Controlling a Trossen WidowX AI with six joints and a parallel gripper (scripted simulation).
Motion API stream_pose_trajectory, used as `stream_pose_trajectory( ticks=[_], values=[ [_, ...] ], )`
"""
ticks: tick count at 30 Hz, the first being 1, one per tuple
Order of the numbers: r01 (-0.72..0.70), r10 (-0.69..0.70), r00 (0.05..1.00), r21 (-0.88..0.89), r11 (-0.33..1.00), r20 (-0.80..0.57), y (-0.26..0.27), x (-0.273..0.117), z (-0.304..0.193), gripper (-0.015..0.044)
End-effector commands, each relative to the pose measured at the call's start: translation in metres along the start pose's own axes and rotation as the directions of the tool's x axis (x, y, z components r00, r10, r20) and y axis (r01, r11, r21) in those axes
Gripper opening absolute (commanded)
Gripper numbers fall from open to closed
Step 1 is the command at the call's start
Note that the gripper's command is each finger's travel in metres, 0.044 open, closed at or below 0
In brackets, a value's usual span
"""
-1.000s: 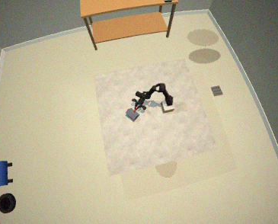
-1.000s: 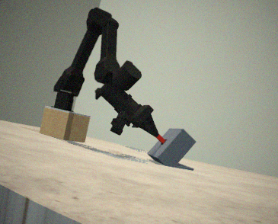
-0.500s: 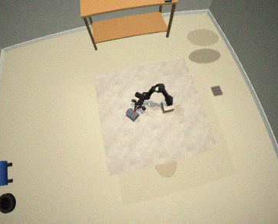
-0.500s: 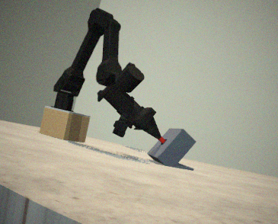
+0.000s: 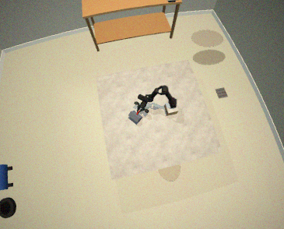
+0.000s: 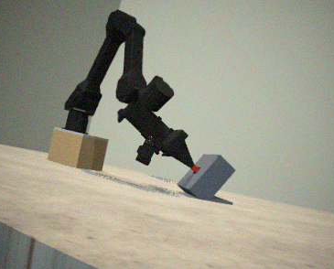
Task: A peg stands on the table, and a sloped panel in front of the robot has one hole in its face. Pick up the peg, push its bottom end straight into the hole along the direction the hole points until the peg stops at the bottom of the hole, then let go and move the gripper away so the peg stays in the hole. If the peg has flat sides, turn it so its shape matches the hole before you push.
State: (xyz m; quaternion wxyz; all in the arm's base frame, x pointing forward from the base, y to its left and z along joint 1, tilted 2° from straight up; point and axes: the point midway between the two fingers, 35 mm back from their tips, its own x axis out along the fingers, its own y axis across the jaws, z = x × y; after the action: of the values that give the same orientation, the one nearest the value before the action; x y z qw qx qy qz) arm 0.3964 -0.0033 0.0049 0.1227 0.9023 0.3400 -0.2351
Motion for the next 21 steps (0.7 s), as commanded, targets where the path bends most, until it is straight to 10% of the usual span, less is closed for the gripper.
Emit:
stream_pose_trajectory(
  ticks=[1,14,21],
  values=[
    [0.0,0.0,1.0,0.0,1.0,0.0,0.0,0.0,0.0,0.0105],
    [0.0,0.0,1.0,0.0,1.0,0.002,0.001,-0.004,0.0,0.044],
    [0.001,-0.001,1.0,-0.002,1.0,0.006,0.002,-0.016,0.001,0.044]
  ],
)
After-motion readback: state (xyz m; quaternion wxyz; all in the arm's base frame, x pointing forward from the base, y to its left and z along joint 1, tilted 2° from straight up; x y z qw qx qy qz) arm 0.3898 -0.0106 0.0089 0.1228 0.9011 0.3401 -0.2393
